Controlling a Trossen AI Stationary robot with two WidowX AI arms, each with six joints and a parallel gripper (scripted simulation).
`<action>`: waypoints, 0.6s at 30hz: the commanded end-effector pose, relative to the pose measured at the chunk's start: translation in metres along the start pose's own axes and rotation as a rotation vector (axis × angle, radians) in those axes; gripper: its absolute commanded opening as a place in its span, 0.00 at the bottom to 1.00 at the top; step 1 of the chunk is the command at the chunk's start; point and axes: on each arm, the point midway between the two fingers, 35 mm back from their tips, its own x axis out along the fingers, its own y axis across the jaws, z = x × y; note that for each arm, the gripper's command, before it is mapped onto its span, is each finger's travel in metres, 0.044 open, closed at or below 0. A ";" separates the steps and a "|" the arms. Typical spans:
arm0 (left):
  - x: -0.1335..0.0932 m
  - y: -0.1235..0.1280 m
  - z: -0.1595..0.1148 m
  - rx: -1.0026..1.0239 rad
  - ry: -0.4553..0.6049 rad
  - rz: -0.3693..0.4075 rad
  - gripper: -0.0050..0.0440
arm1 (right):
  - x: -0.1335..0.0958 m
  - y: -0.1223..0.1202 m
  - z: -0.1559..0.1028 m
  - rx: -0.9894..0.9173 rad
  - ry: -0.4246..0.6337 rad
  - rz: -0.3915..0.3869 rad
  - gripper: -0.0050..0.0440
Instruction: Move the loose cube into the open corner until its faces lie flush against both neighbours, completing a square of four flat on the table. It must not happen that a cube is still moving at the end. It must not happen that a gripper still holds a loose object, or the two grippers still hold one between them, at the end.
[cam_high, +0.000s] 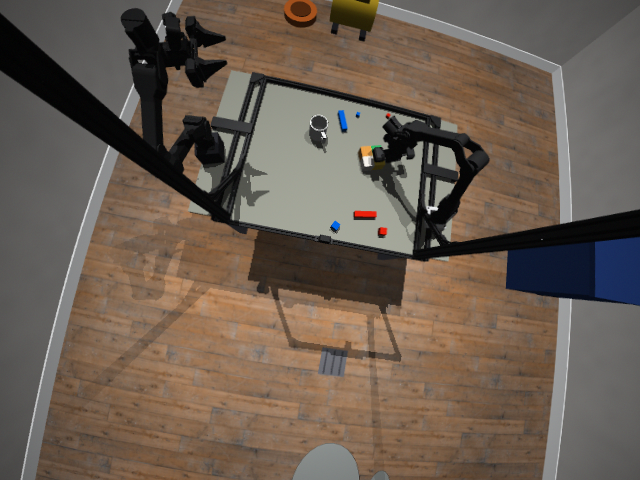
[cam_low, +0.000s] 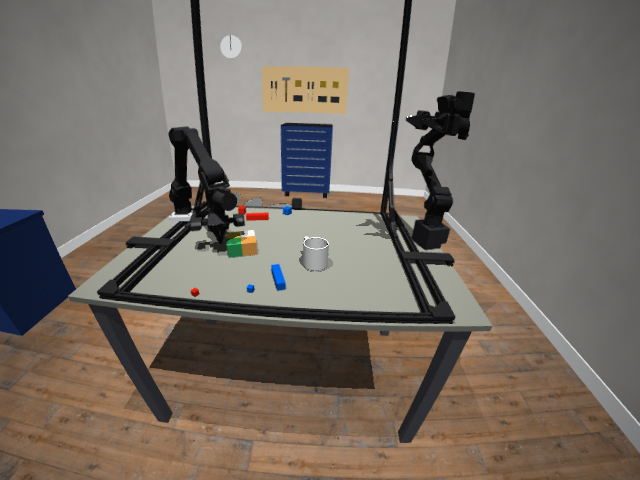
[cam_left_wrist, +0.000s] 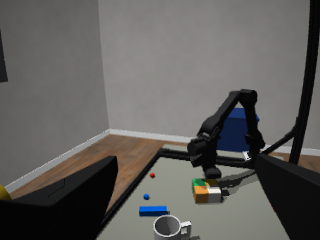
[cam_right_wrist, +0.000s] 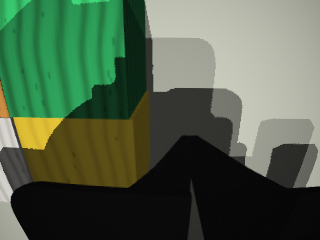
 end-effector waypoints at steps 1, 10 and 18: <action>0.000 -0.001 0.000 -0.004 0.001 -0.004 0.92 | 0.000 0.002 0.000 0.005 0.003 0.000 0.10; 0.000 -0.001 0.000 -0.004 0.001 -0.004 0.92 | 0.000 0.004 0.000 0.005 0.003 0.000 0.10; 0.000 -0.001 0.000 -0.004 0.001 -0.004 0.92 | 0.000 0.006 0.000 0.005 0.003 0.000 0.10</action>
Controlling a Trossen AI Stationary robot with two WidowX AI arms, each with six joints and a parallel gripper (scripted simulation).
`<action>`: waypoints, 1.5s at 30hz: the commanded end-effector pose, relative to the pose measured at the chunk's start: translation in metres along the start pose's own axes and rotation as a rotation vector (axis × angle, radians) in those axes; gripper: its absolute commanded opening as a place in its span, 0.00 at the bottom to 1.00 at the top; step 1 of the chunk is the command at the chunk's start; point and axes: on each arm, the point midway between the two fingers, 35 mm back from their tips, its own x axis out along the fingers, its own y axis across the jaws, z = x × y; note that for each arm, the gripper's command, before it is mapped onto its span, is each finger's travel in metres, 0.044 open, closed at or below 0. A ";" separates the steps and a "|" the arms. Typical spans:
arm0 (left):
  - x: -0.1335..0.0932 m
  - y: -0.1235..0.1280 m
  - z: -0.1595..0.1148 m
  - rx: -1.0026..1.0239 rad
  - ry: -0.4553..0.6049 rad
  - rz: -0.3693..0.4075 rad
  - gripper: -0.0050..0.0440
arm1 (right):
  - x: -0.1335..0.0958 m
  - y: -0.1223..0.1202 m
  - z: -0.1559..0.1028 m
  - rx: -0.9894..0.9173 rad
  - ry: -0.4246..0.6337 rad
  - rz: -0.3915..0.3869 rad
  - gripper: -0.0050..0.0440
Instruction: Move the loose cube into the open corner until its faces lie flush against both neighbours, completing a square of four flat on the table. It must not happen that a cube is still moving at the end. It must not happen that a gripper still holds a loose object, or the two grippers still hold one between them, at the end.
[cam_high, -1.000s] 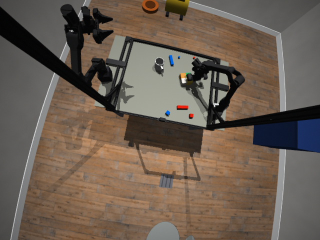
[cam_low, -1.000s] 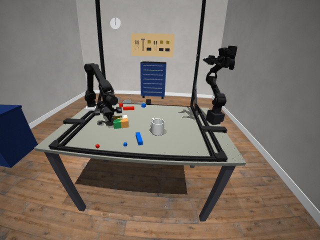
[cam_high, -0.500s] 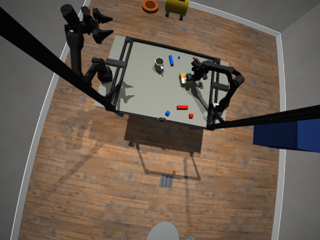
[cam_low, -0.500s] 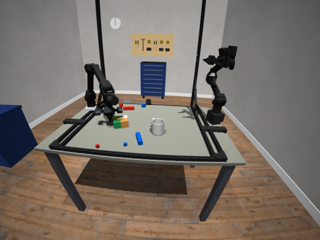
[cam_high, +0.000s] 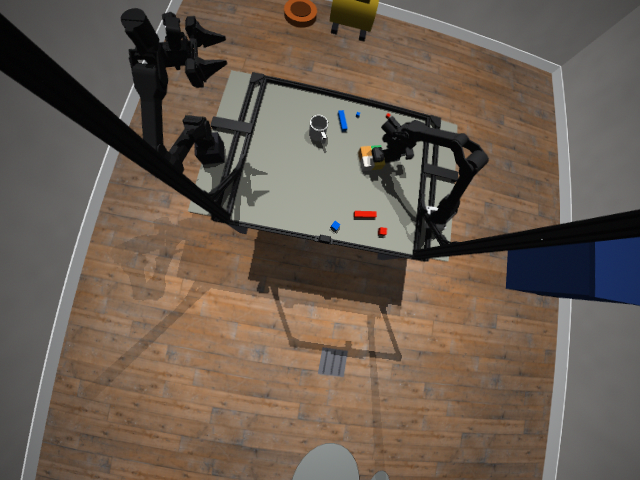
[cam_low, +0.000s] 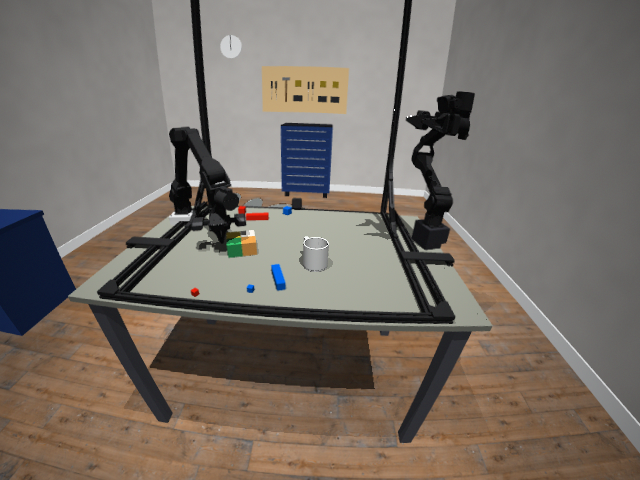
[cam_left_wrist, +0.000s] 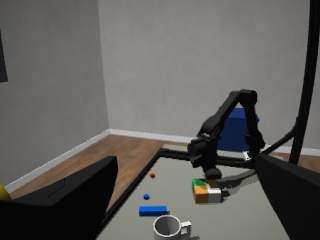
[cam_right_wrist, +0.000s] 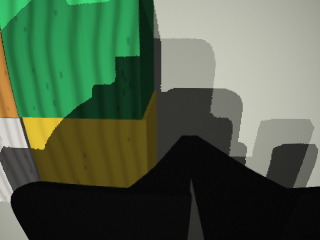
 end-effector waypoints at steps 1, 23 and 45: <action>0.000 -0.001 0.000 -0.004 0.001 -0.004 0.92 | 0.000 0.002 0.000 0.005 0.003 0.000 0.10; 0.000 -0.001 0.000 -0.004 0.001 -0.004 0.92 | 0.000 0.005 0.000 0.005 0.003 0.000 0.10; 0.000 -0.001 0.000 -0.004 0.001 -0.004 0.92 | 0.000 0.006 0.000 0.005 0.003 0.000 0.10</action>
